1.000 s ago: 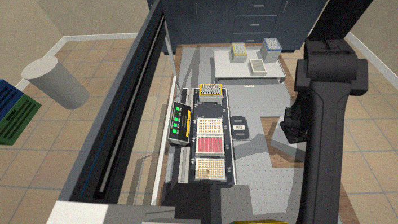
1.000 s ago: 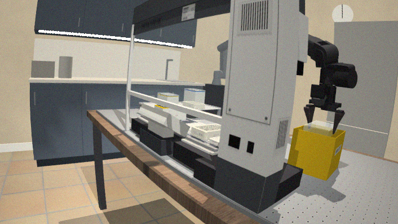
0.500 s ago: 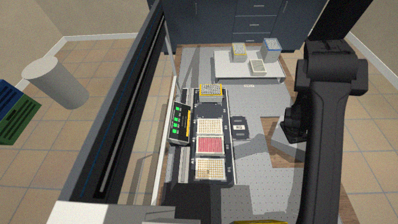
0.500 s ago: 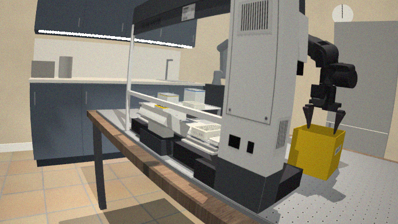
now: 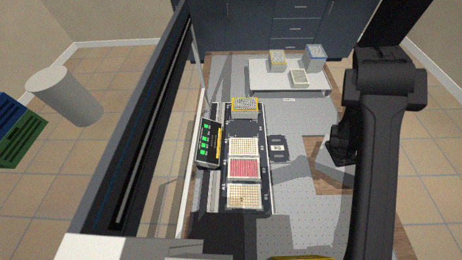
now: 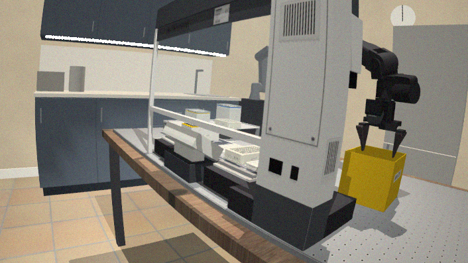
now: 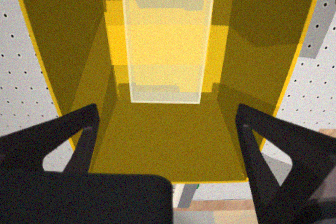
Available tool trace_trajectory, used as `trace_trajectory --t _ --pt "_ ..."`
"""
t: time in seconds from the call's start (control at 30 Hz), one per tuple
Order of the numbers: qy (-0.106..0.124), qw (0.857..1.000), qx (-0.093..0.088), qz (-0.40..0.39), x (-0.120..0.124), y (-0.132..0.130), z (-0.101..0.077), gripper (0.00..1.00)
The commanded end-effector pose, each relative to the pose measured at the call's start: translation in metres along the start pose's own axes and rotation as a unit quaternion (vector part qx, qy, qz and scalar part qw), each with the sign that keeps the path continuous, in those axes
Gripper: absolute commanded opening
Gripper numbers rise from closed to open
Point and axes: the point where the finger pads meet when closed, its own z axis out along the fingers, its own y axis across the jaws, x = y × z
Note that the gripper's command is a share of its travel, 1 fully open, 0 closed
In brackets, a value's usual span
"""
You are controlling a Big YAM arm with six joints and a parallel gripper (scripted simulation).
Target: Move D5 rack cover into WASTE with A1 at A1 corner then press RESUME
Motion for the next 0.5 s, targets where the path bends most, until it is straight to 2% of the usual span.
trace_trajectory --t 0.0,0.43,0.47 --pt "-0.008 1.000 -0.017 0.003 -0.0079 0.0107 -0.0120 1.00" --pt "-0.008 1.000 -0.017 0.003 -0.0079 0.0107 -0.0120 1.00" --pt "-0.009 1.000 -0.016 0.002 -0.0080 0.0099 -0.0174 1.00"
